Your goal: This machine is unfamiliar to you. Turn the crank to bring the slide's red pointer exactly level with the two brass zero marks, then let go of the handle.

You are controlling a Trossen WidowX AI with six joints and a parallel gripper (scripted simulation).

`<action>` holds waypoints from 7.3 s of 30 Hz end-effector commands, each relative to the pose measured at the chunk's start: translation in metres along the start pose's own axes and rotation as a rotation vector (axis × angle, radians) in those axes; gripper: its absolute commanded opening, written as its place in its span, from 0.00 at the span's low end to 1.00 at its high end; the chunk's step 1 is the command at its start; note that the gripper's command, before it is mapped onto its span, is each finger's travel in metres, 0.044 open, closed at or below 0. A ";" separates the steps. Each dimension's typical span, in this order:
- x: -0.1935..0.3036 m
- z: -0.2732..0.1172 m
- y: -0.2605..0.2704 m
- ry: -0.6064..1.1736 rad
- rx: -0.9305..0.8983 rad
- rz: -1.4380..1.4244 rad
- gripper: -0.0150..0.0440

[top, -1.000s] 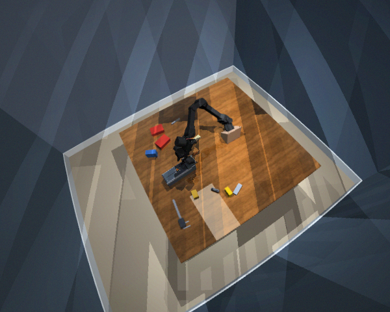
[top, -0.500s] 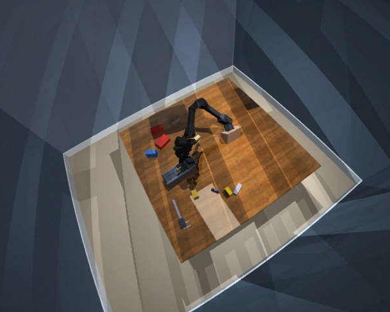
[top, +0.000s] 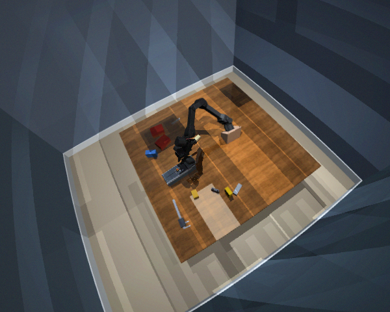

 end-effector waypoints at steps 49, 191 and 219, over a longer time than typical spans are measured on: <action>0.000 0.000 0.000 0.000 0.000 0.000 0.39; 0.000 0.000 0.000 0.000 -0.001 0.000 0.25; 0.000 0.000 0.000 -0.001 -0.002 0.000 0.88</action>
Point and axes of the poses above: the point midway between the two fingers, 35 mm back from their tips, its own z axis out along the fingers, its own y axis across the jaws, x = y × z, the point moved 7 cm from there along -z, back along the fingers, and after that the axes turned 9 degrees about -z, right-handed, at the moved point
